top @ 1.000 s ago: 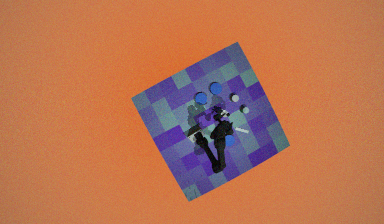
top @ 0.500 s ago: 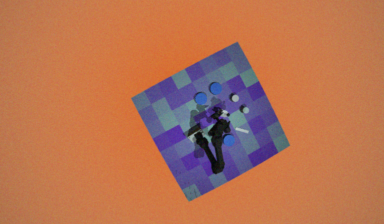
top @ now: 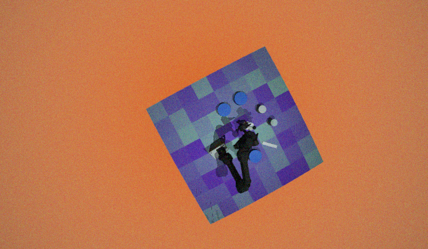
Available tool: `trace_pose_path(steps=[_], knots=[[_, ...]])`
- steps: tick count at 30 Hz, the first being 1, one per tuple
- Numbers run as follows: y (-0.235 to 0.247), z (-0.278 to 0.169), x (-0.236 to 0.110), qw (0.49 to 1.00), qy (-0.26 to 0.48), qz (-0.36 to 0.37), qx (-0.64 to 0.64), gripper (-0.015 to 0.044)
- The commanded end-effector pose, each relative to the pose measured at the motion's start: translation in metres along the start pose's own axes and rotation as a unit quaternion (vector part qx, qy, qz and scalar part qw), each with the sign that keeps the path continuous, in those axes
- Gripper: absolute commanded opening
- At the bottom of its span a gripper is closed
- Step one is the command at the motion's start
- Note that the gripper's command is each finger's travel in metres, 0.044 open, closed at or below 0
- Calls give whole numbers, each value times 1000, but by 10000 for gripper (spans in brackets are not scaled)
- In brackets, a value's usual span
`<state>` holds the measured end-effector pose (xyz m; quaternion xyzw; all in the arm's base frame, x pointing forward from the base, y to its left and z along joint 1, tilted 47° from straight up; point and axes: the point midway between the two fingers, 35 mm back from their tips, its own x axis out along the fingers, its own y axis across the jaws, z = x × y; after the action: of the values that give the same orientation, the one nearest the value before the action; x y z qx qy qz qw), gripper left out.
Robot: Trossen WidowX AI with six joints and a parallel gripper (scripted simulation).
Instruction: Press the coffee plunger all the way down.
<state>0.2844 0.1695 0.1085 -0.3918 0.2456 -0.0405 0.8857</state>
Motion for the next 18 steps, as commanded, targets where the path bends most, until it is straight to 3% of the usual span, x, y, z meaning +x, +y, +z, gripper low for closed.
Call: trace_pose_path(steps=[1,8,18], knots=[[3,-3,8,1000,2,2,-7,440],[1,-3,16,1000,1,1,-7,440],[1,-3,16,1000,1,1,-7,177]])
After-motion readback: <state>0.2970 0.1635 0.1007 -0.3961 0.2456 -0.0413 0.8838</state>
